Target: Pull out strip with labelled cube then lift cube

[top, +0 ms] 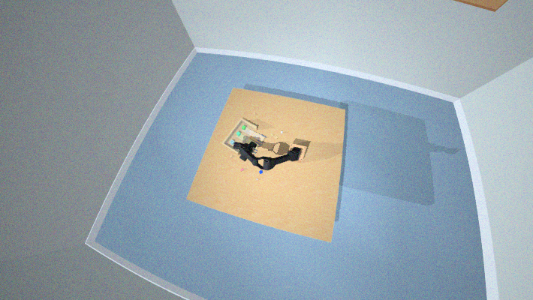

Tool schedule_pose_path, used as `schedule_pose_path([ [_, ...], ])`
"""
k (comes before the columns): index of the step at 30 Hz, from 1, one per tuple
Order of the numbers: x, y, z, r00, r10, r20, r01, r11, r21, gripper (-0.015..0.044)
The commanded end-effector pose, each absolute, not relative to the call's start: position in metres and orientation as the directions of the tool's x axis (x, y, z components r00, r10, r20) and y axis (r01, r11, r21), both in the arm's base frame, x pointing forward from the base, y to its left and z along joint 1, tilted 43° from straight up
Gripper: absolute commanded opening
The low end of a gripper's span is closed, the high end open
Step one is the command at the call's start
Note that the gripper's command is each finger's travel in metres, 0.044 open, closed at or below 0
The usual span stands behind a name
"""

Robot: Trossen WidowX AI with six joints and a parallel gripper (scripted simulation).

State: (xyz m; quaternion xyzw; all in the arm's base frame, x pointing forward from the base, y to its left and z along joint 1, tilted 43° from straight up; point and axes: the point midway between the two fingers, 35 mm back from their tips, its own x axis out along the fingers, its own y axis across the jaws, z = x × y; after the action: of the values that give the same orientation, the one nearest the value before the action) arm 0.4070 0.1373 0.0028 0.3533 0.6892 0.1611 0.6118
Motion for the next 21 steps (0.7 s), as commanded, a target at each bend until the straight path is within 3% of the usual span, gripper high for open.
schedule_pose_path([
  [1, 0.4065, 0.1379, 0.0011, -0.003, 0.681, -0.732, 0.292, 0.701, 0.651, 0.0],
  [21, 0.4069, 0.1392, -0.0004, -0.003, 0.681, -0.732, 0.292, 0.701, 0.651, 0.0],
])
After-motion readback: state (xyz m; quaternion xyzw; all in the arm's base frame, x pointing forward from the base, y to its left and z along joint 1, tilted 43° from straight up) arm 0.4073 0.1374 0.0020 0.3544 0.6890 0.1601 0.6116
